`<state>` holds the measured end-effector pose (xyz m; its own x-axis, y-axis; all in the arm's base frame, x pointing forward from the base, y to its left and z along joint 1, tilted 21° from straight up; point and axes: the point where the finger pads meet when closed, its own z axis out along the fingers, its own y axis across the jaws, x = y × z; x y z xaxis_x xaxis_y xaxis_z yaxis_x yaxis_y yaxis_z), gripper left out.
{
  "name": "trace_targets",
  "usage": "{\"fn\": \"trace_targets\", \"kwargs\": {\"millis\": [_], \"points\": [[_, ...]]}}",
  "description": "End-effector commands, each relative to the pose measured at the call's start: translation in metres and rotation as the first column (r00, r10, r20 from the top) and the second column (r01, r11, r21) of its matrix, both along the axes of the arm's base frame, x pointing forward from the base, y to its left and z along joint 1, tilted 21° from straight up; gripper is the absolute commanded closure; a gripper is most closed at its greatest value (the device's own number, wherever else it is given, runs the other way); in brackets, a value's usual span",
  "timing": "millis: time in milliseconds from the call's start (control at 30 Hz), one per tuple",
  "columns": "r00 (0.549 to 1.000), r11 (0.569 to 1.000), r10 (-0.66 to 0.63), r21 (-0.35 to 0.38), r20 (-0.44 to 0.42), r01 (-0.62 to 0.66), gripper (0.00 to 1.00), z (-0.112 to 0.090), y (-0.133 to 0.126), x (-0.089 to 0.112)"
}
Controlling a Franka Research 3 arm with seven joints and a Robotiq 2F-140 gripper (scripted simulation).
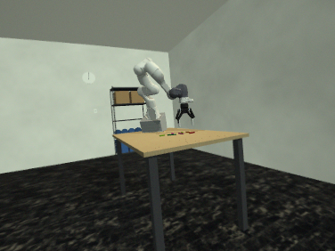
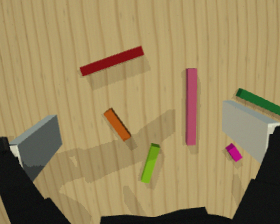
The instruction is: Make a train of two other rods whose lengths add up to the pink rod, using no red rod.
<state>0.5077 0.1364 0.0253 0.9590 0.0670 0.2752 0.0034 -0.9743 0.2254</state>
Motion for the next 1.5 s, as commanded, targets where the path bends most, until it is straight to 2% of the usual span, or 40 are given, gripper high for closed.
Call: {"fn": "trace_targets", "kwargs": {"millis": [0,200,367,533,1033,1100,1133,1467], "points": [[1.0,1.0,0.003,-0.001,-0.004,-0.003,0.0,-0.0002,-0.0002,0.0001],[1.0,1.0,-0.011,0.003,-0.001,0.011,0.0,-0.0001,-0.0001,-0.0001],[0.983,0.982,-0.183,0.057,0.032,0.181,0.0,0.0002,0.0019,-0.0023],[0.973,0.972,-0.228,0.072,0.04,0.225,0.0,0.0003,0.0024,-0.0029],[0.885,0.881,-0.461,0.157,0.067,0.447,0.0,0.0009,0.0052,-0.0058],[0.885,0.881,-0.461,0.157,0.067,0.447,0.0,0.0009,0.0052,-0.0058],[0.866,0.861,-0.496,0.171,0.069,0.479,0.0,0.001,0.0056,-0.0063],[0.784,0.776,-0.617,0.223,0.073,0.59,0.0,0.0015,0.0073,-0.0079]]}}
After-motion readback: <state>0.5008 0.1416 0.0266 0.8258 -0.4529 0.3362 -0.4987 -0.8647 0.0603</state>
